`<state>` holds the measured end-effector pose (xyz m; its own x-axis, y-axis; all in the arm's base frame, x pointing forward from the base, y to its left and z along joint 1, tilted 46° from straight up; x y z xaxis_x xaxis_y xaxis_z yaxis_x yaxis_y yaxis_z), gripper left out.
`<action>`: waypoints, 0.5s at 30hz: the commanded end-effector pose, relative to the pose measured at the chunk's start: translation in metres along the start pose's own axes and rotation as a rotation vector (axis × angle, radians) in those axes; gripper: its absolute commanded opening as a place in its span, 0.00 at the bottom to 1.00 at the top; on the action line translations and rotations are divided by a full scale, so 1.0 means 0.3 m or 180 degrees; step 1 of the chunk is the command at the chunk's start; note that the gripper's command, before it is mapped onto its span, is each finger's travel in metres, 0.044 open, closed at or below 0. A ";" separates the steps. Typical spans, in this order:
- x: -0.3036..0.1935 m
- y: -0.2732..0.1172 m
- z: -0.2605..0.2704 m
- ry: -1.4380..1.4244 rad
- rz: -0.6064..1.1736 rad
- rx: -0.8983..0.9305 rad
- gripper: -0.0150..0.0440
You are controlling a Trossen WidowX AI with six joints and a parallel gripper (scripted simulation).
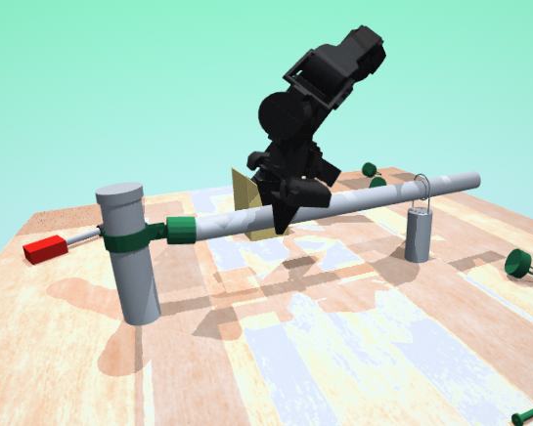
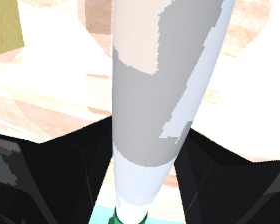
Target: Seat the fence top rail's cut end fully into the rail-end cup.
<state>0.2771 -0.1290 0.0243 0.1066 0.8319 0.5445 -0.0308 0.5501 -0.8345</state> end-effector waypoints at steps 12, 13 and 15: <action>-0.007 -0.014 -0.002 -0.0003 0.0043 -0.0007 0.25; -0.008 -0.015 -0.002 -0.0003 0.0044 -0.0007 0.25; -0.008 -0.015 -0.002 -0.0003 0.0046 -0.0007 0.25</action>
<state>0.2776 -0.1293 0.0250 0.1050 0.8334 0.5427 -0.0324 0.5483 -0.8357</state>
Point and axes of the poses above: the point midway between the two fingers, 35 mm back from their tips, its own y axis out along the fingers, its own z axis across the jaws, x = y × z, the point moved 4 cm from there along -y, back along the fingers, and after that the axes turned 3 degrees about y, right-handed, at the moved point
